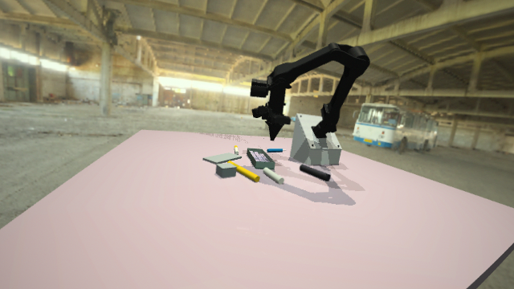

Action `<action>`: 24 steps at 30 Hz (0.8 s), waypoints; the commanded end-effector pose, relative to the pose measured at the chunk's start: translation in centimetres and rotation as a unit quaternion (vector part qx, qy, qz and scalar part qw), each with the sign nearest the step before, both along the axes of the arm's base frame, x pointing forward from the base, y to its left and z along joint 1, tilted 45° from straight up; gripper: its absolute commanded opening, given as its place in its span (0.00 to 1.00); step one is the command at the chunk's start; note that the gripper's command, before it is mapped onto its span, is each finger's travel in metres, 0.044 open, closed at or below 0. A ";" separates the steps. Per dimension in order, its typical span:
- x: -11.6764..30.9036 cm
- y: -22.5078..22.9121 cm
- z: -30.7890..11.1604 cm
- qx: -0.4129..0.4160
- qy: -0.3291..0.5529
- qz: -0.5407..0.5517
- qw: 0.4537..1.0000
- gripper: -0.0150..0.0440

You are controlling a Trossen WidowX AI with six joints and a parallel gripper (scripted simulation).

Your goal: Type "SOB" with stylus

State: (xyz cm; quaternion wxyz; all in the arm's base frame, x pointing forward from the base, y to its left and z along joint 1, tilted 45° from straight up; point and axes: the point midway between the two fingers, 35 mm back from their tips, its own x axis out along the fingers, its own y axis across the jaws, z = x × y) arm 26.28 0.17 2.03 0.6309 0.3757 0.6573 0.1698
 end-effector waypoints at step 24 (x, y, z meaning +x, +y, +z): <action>0.0 0.0 0.0 0.000 -0.001 0.001 1.000 0.34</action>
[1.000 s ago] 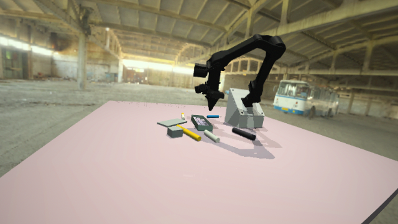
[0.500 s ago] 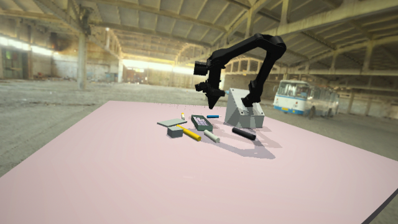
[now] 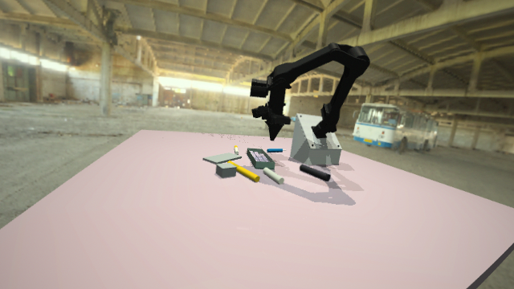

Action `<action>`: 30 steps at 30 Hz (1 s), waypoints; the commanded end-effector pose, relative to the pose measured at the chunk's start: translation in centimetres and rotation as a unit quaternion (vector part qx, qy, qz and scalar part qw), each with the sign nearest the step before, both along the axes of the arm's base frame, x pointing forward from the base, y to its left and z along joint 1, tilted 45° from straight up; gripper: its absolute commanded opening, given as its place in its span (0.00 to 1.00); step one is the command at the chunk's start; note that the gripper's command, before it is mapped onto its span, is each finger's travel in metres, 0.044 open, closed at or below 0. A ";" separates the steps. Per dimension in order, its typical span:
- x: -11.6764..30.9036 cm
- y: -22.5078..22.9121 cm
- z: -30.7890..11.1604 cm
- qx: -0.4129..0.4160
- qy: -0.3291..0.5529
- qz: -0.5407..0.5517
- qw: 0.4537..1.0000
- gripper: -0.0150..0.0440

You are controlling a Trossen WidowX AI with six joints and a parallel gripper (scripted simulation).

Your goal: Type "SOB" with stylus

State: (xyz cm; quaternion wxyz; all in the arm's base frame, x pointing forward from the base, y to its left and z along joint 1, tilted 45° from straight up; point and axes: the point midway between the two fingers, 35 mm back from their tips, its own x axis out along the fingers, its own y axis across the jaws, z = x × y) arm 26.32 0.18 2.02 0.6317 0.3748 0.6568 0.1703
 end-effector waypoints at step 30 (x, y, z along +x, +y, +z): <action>-14.4 -10.2 -16.4 0.008 0.063 0.301 0.951 0.51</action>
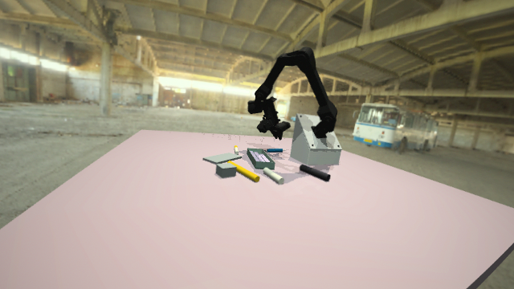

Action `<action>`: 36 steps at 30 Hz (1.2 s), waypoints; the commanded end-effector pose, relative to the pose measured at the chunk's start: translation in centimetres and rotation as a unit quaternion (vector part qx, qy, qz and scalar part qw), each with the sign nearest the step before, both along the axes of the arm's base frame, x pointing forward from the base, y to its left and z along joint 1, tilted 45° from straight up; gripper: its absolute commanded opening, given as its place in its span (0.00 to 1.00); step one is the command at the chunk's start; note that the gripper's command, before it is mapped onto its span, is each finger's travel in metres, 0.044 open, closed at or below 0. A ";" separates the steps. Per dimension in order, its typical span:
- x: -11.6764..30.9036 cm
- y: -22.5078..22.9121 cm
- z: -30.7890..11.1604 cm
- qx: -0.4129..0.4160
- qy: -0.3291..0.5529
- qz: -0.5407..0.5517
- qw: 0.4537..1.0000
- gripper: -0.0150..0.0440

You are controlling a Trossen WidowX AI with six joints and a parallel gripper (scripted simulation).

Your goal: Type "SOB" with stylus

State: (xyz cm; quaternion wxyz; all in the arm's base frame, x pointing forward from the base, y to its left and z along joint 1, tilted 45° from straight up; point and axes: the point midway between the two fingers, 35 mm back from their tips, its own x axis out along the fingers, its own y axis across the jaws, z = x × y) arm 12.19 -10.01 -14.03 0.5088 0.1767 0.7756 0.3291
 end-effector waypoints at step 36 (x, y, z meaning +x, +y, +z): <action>-0.3 1.3 -1.9 0.004 0.001 0.005 1.000 0.51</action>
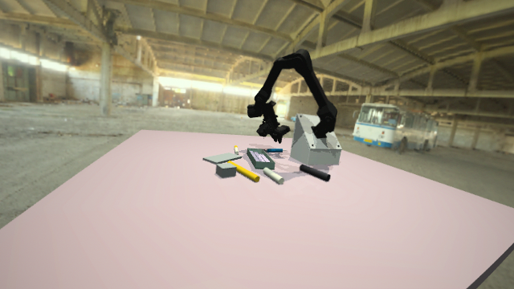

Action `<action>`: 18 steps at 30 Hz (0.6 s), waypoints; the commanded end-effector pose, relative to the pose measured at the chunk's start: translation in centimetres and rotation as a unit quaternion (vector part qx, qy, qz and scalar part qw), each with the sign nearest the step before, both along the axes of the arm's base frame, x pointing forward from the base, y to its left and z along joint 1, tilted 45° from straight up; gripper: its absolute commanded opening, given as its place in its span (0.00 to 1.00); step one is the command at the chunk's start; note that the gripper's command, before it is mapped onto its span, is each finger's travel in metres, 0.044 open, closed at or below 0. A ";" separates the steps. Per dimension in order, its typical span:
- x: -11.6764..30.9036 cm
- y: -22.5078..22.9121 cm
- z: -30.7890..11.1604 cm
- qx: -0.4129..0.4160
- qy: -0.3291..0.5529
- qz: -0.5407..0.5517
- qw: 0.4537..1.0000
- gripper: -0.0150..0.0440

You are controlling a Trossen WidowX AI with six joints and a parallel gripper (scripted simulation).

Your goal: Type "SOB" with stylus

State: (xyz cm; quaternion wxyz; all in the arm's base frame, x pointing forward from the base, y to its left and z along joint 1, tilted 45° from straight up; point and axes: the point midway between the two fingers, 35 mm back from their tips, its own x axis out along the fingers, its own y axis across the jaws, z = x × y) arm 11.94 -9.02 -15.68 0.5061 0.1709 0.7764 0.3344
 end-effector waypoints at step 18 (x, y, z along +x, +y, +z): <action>0.0 1.1 -1.0 0.002 0.002 -0.003 1.000 0.51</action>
